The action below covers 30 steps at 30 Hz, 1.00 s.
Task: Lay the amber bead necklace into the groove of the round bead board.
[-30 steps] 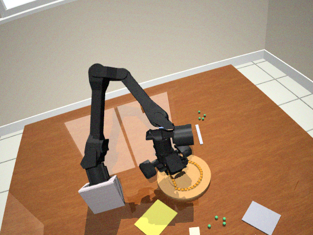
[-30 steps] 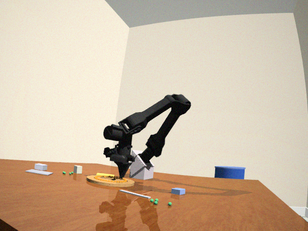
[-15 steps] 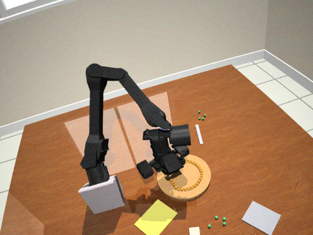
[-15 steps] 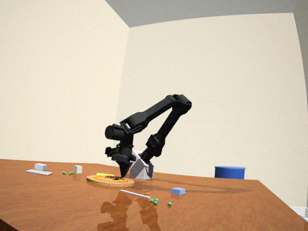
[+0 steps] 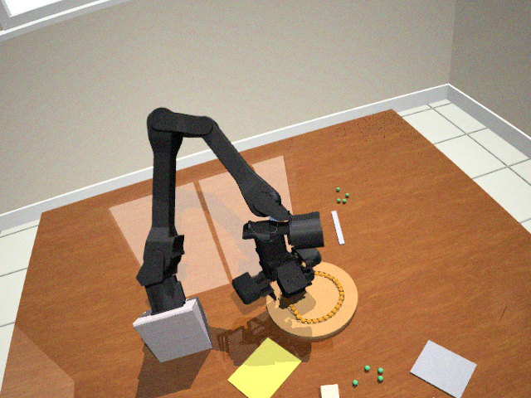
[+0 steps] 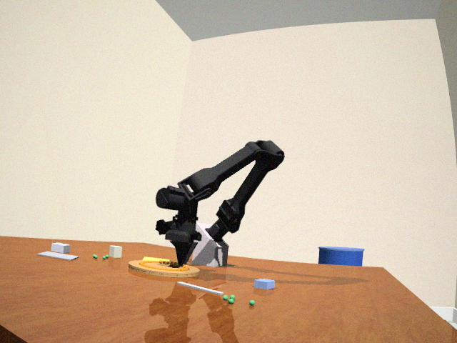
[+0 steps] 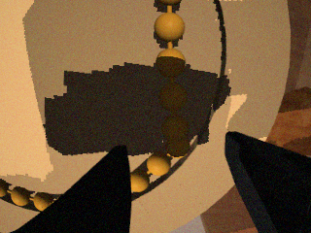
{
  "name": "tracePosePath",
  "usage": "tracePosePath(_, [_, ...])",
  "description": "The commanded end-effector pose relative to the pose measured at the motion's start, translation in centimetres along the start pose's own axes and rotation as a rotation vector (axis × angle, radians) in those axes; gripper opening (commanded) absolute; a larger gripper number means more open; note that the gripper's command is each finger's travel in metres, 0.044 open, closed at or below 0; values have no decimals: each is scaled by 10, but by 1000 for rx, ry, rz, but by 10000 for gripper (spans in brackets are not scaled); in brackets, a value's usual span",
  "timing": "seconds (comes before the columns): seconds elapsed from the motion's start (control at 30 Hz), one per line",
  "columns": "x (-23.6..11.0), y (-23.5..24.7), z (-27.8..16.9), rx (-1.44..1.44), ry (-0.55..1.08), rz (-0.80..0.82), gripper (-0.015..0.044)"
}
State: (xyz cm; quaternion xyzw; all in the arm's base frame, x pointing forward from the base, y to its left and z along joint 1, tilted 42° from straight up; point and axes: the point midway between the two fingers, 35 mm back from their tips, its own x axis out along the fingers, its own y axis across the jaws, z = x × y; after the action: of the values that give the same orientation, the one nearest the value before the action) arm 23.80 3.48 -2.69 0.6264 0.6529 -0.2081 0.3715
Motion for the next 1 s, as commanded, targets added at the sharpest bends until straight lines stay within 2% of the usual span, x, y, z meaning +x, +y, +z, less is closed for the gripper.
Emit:
tracePosePath(0.0, [0, 0, 0, -1, 0, 0, 289])
tracePosePath(0.2, [-2, -1, 0, 4, 2, -1, 440])
tracePosePath(0.8, [-5, -1, 0, 4, 5, -1, 440])
tracePosePath(0.97, [-16, 2, 24, -45, -2, -2, 309])
